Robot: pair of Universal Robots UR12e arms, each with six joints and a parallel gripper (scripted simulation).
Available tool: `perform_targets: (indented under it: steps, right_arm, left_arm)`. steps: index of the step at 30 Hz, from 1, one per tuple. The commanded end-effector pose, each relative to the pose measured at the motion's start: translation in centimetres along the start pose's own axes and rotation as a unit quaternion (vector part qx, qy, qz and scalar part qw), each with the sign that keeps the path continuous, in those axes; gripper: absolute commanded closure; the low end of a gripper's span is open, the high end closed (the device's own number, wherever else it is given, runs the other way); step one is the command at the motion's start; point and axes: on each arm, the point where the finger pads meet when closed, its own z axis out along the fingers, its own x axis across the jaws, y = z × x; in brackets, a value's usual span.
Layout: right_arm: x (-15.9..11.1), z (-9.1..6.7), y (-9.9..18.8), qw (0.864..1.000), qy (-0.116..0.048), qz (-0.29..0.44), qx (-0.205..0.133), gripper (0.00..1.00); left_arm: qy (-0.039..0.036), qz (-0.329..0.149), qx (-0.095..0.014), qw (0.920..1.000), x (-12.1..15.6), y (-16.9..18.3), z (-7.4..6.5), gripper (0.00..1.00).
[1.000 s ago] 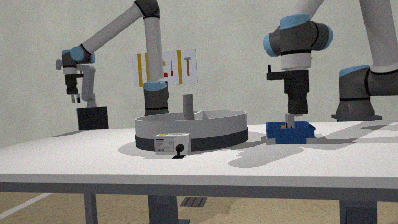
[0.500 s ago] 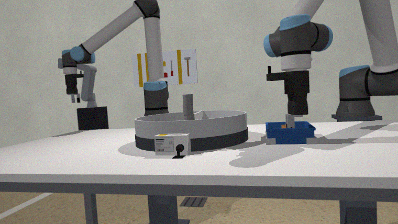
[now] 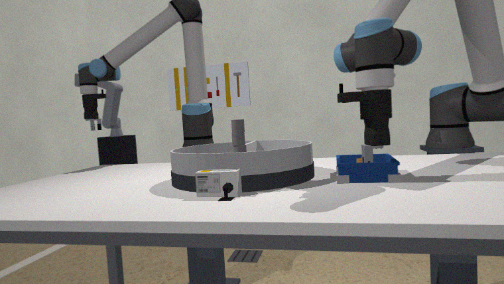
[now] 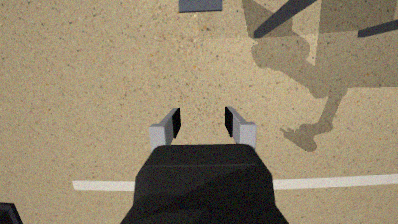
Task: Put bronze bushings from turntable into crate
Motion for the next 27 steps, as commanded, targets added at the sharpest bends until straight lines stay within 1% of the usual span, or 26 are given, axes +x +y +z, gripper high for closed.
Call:
perform_targets:
  steps: [1, 27]
  right_arm:
    - [0.06, 0.03, 0.02, 1.000, 0.000, -0.001, 0.001, 0.00]
    - [0.06, 0.03, 0.02, 1.000, 0.000, -0.001, 0.001, 0.00]
  left_arm:
    - [0.0006, 0.000, 0.000, 1.0000, -0.01, 0.26, 0.12, 1.00]
    - [0.0009, -0.001, -0.001, 1.0000, 0.01, 0.40, 0.29, 1.00]
